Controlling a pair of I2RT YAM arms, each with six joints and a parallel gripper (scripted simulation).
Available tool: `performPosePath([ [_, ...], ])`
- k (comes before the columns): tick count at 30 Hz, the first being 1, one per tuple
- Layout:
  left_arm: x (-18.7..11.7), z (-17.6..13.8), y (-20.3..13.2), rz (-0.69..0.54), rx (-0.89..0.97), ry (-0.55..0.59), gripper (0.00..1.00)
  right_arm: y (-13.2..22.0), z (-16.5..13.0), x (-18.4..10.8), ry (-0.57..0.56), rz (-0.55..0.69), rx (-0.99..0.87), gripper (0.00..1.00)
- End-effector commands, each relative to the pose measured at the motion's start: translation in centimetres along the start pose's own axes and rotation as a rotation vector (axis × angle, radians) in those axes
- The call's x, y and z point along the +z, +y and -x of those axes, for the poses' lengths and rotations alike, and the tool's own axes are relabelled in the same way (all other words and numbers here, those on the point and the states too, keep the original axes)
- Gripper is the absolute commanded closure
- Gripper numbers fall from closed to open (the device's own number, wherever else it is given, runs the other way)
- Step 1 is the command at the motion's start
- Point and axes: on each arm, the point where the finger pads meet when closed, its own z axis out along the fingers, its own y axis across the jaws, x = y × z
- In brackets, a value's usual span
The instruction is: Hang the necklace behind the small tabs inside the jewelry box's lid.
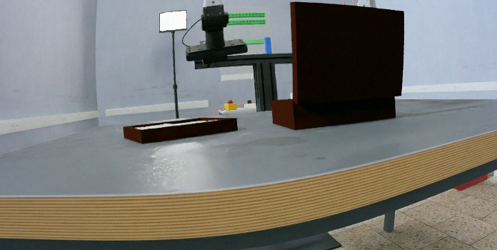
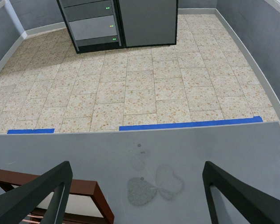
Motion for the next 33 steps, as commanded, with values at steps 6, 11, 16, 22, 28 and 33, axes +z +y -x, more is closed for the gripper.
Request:
performPosePath([
  [6,-0.2,-2.8,-2.8,-0.071,-0.094,-0.033,0.97,0.4,2.1,-0.8,-0.053,0.008,0.004,0.00],
  [11,0.1,-3.9,-3.0,-0.084,-0.117,-0.048,0.97,0.4,2.1,-0.8,-0.053,0.008,0.004,0.00],
  [16,0.3,-4.8,-3.2,-0.094,-0.138,-0.062,0.97,0.4,2.1,-0.8,-0.053,0.008,0.004,0.00],
  [22,-0.2,-4.9,-4.8,-0.111,-0.153,-0.046,0.97,0.4,2.1,-0.8,-0.053,0.008,0.004,0.00],
  [28,0.3,-5.4,-3.7,-0.097,-0.133,-0.033,0.97,0.4,2.1,-0.8,-0.053,0.008,0.004,0.00],
  [33,0.6,-5.4,-3.3,-0.092,-0.133,-0.035,0.97,0.4,2.1,-0.8,-0.053,0.008,0.004,0.00],
])
